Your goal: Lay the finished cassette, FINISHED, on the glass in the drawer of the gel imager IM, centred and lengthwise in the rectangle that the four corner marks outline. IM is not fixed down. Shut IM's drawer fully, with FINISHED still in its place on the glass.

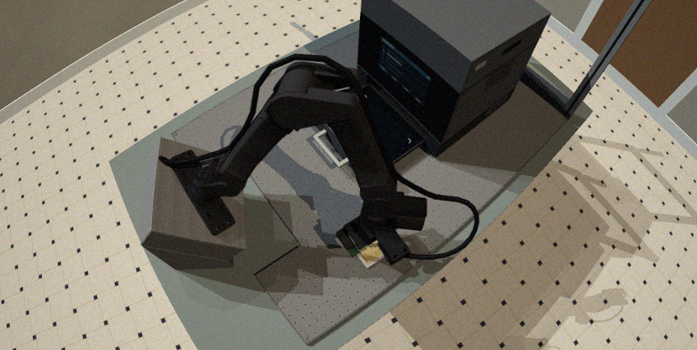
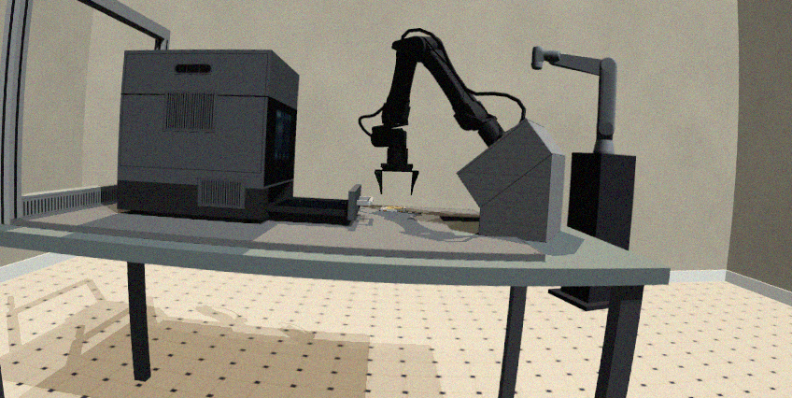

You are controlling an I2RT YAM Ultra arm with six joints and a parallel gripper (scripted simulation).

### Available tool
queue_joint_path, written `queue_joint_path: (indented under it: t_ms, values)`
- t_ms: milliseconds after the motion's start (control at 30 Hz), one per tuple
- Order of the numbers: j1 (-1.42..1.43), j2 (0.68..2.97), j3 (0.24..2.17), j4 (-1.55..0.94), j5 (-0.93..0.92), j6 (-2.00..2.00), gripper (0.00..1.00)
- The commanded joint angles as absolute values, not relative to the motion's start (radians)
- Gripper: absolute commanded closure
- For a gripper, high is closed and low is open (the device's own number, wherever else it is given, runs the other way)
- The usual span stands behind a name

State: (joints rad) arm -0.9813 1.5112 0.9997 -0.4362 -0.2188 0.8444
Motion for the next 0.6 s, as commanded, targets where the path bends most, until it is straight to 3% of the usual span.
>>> queue_joint_path:
  t_ms: [0,567]
  values:
    - [-0.978,1.519,1.044,-0.400,-0.203,0.857,0.00]
    - [-0.963,1.589,1.055,-0.339,-0.196,0.868,0.00]
